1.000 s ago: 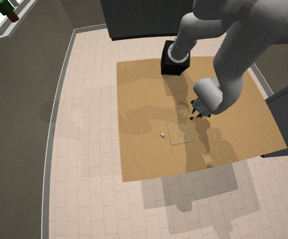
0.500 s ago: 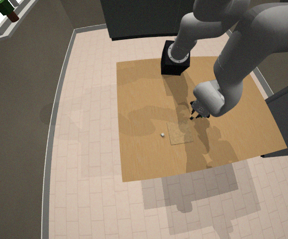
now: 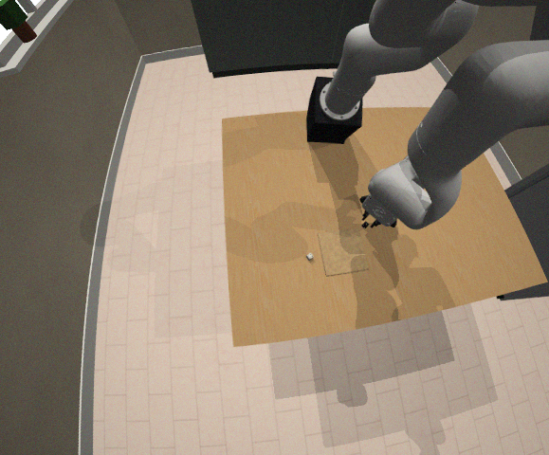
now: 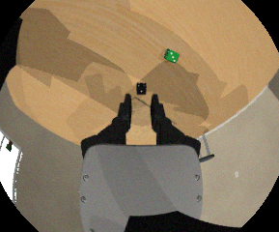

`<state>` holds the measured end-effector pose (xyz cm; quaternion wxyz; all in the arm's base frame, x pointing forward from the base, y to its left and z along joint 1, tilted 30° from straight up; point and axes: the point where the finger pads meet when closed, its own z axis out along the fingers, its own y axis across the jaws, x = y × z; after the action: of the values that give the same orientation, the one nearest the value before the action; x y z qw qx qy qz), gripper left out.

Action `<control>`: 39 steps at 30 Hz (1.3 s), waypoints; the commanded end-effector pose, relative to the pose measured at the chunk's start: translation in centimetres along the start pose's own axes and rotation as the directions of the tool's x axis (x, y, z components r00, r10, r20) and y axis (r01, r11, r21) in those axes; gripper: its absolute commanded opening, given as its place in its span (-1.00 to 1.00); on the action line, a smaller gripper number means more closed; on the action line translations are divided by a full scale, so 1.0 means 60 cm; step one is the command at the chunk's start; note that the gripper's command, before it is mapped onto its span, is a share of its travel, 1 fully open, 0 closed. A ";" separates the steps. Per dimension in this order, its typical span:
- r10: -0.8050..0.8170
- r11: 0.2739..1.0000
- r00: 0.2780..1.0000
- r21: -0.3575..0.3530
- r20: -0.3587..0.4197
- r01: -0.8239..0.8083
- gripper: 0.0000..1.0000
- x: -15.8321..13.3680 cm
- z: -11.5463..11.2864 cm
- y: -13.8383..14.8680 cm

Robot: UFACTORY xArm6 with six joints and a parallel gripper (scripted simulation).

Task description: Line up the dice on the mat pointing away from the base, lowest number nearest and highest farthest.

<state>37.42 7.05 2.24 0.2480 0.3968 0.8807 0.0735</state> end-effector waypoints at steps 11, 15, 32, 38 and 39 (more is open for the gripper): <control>0.000 1.000 1.000 -0.005 0.000 0.000 -0.38 0.000 0.029 0.001; 0.000 1.000 1.000 -0.005 0.000 0.000 -0.38 0.000 0.032 0.001; 0.000 1.000 1.000 -0.005 0.000 0.000 -0.38 0.000 0.034 0.001; 0.000 1.000 1.000 -0.005 0.000 0.000 -0.38 0.000 0.034 0.001; 0.000 1.000 1.000 -0.005 0.000 0.000 -0.38 0.000 0.034 0.001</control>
<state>38.40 6.91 0.45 0.2488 0.3965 0.8805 0.0751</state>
